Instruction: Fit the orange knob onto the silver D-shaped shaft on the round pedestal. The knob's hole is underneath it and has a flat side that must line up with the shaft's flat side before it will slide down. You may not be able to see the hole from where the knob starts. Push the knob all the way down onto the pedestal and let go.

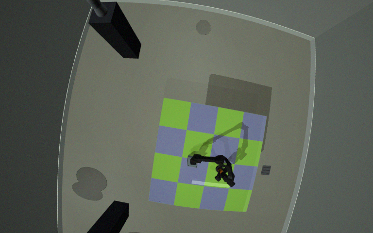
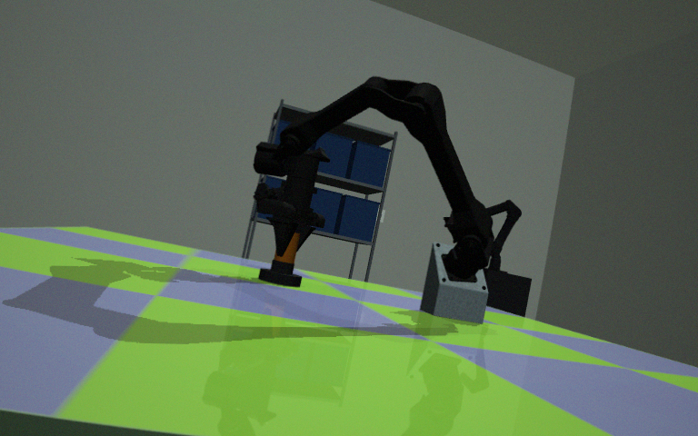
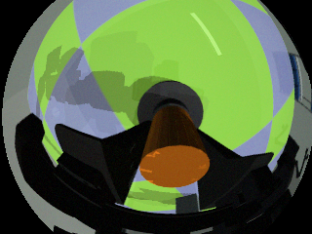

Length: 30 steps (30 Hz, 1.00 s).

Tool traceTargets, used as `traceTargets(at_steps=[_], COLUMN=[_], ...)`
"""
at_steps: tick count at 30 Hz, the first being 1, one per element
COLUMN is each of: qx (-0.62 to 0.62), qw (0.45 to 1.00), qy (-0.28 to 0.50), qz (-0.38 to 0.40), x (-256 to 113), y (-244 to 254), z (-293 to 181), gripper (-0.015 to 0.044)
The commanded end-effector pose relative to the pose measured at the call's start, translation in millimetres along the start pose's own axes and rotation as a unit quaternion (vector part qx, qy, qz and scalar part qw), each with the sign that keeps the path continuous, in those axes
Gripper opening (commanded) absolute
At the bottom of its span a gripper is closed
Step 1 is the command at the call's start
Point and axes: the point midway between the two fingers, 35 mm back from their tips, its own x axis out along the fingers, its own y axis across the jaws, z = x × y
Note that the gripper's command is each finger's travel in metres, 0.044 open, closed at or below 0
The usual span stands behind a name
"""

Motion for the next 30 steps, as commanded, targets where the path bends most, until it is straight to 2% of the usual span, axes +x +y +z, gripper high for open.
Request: traceTargets(at_steps=[1,18,25,30], qx=[0.002,0.002,0.002,0.0], qw=[1.0,1.0,1.0,1.0], qy=[0.0,0.0,-0.001,-0.002], qz=[0.0,0.0,0.0,-0.002], x=[0,0,-3,-72], y=[0,0,0,-1], z=[0,0,1,3], gripper=[0.0,0.044,0.044,0.044])
